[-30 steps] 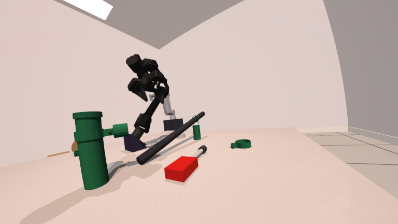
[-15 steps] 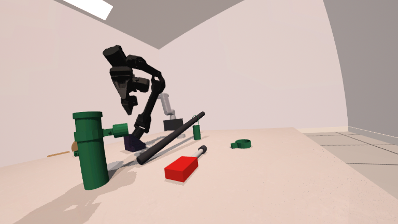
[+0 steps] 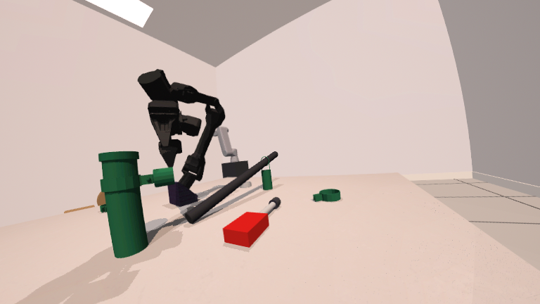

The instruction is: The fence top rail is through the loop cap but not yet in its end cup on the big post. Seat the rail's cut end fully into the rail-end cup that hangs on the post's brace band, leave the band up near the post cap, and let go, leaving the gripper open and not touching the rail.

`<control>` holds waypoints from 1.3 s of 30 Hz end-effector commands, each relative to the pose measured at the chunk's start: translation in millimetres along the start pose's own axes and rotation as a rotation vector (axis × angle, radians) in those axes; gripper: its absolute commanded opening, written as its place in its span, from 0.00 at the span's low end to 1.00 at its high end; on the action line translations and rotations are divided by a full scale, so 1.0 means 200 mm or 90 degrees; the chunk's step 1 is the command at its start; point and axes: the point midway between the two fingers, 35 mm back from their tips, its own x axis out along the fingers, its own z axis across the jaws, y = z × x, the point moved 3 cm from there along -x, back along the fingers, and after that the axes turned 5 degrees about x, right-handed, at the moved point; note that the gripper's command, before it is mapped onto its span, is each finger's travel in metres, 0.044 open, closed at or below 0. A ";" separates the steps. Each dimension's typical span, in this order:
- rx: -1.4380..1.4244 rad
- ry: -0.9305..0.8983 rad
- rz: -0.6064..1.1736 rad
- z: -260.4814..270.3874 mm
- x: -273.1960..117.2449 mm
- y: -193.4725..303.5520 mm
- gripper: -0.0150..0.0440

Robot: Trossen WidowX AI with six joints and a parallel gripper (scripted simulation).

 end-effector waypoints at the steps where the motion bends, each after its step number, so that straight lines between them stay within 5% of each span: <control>1: 0.002 0.000 0.000 0.03 0.05 0.00 1.00; 39: 0.001 0.001 -0.001 0.02 0.34 0.00 1.00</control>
